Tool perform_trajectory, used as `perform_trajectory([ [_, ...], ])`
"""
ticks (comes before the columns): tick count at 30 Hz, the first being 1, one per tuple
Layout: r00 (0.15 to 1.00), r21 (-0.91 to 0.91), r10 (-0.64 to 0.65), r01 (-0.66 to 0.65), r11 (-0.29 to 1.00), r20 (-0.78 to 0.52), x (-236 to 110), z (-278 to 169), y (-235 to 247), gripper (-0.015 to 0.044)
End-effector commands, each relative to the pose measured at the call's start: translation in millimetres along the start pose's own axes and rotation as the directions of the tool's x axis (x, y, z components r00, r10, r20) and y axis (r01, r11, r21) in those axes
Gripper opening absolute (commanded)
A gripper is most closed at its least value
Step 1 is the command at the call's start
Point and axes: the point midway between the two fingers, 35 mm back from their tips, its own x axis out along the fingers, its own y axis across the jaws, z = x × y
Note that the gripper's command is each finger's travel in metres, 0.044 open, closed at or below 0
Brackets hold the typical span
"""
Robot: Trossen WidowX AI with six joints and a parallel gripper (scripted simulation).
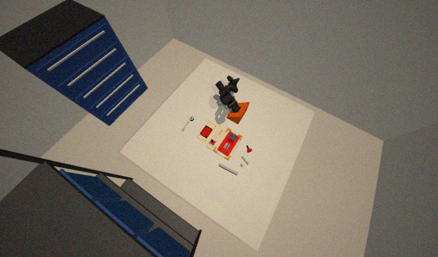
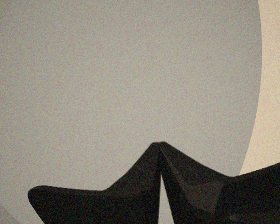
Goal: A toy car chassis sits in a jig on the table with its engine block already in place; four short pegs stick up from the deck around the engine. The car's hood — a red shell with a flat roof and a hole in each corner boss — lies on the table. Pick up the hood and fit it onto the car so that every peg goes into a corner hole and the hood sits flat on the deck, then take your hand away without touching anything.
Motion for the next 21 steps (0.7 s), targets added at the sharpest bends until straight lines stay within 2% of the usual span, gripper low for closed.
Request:
perform_trajectory([
  [1,1.000,0.000,0.000,0.000,1.000,0.000,0,0,0,0.0000],
  [2,1.000,0.000,0.000,0.000,1.000,0.000,0,0,0,0.0000],
  [7,0.995,-0.038,-0.045,0.042,0.998,-0.092,-6,-23,-3,0.0131],
  [13,0.947,-0.276,-0.146,0.065,0.959,-0.285,-29,-62,-13,0.0289],
  [19,0.813,-0.531,-0.270,-0.057,0.846,-0.517,-72,-106,-24,0.0440],
  [21,0.749,-0.587,-0.308,-0.130,0.799,-0.586,-90,-119,-27,0.0440],
])
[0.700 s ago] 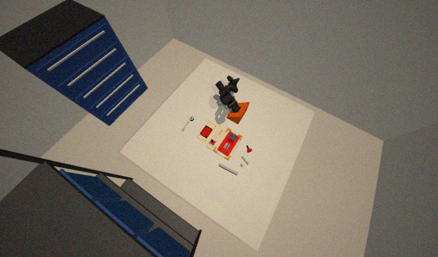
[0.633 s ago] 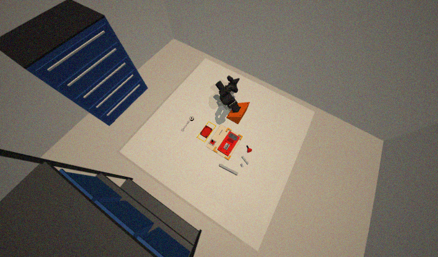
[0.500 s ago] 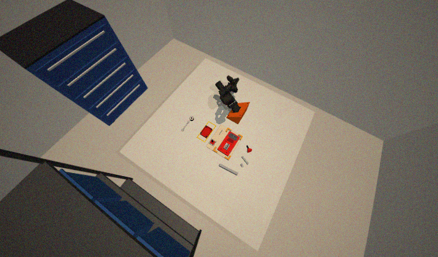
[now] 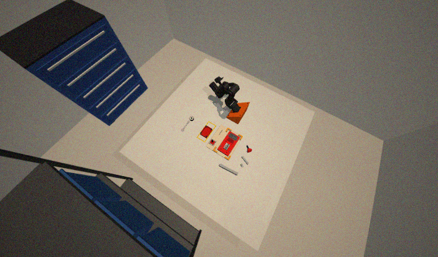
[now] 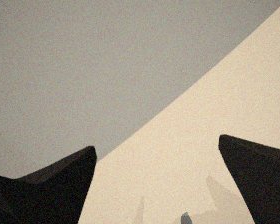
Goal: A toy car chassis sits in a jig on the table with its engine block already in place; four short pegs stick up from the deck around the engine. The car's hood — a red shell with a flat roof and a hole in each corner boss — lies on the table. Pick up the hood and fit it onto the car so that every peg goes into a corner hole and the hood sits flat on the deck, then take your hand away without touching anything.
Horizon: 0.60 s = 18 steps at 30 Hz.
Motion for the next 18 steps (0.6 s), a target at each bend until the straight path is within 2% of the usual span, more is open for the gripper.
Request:
perform_trajectory([
  [1,0.986,-0.168,0.008,-0.036,0.985,-0.164,-12,-33,7,0.0440],
  [5,0.921,-0.364,0.018,-0.172,0.916,-0.390,-39,-77,16,0.0440],
  [10,0.764,-0.496,0.023,-0.442,0.748,-0.645,-87,-125,24,0.0440],
  [14,0.585,-0.477,0.021,-0.682,0.554,-0.811,-135,-154,30,0.0440],
  [18,0.369,-0.345,0.012,-0.881,0.323,-0.930,-191,-173,33,0.0440],
])
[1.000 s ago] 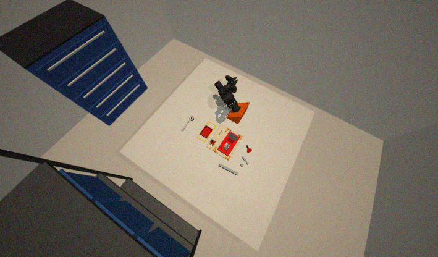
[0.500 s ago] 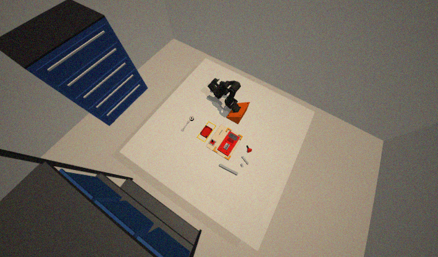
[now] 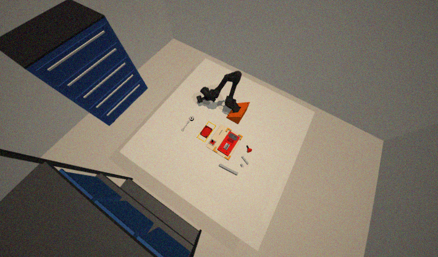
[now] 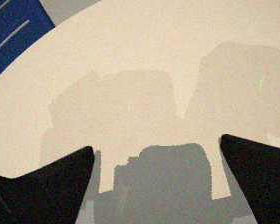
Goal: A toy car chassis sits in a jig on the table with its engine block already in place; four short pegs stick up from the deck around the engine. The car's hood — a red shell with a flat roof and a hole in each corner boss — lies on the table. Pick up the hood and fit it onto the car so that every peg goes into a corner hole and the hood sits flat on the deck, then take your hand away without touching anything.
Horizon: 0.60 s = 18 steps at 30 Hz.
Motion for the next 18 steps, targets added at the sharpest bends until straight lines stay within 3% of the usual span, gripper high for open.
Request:
perform_trajectory([
  [1,0.980,-0.198,0.170,-0.187,0.962,-0.101,-12,-19,42,0.0440],
  [6,0.885,-0.425,0.383,-0.464,0.777,-0.266,-46,-62,89,0.0440],
  [11,0.696,-0.576,0.564,-0.705,0.415,-0.445,-103,-112,123,0.0440],
  [15,0.497,-0.620,0.656,-0.783,0.056,-0.569,-158,-147,137,0.0440],
  [18,0.329,-0.618,0.689,-0.755,-0.218,-0.645,-203,-168,139,0.0440],
])
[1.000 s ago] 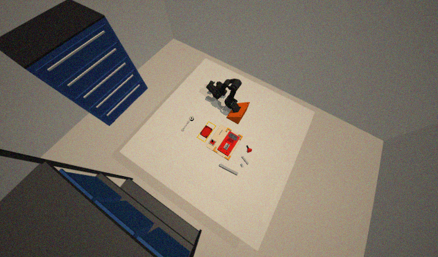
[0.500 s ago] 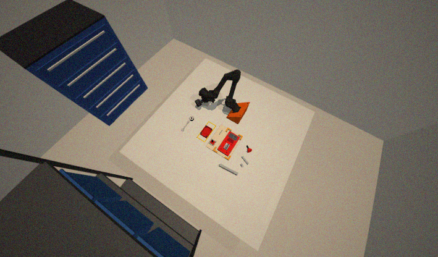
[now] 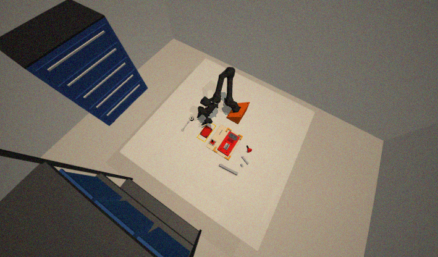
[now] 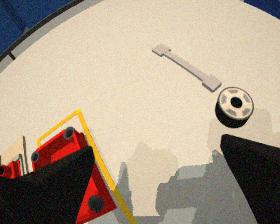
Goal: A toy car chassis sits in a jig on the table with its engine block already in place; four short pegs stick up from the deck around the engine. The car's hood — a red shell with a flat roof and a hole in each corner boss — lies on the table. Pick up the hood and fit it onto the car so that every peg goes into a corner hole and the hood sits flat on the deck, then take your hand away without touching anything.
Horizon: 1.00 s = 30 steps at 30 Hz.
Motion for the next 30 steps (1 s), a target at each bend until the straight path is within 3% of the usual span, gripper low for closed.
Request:
perform_trajectory([
  [1,0.980,-0.237,0.194,-0.177,0.955,0.053,-9,7,53,0.0440],
  [5,0.938,-0.411,0.335,-0.273,0.870,0.085,-22,12,91,0.0440],
  [30,0.938,-0.410,0.335,-0.272,0.870,0.087,-8,0,93,0.0440],
])
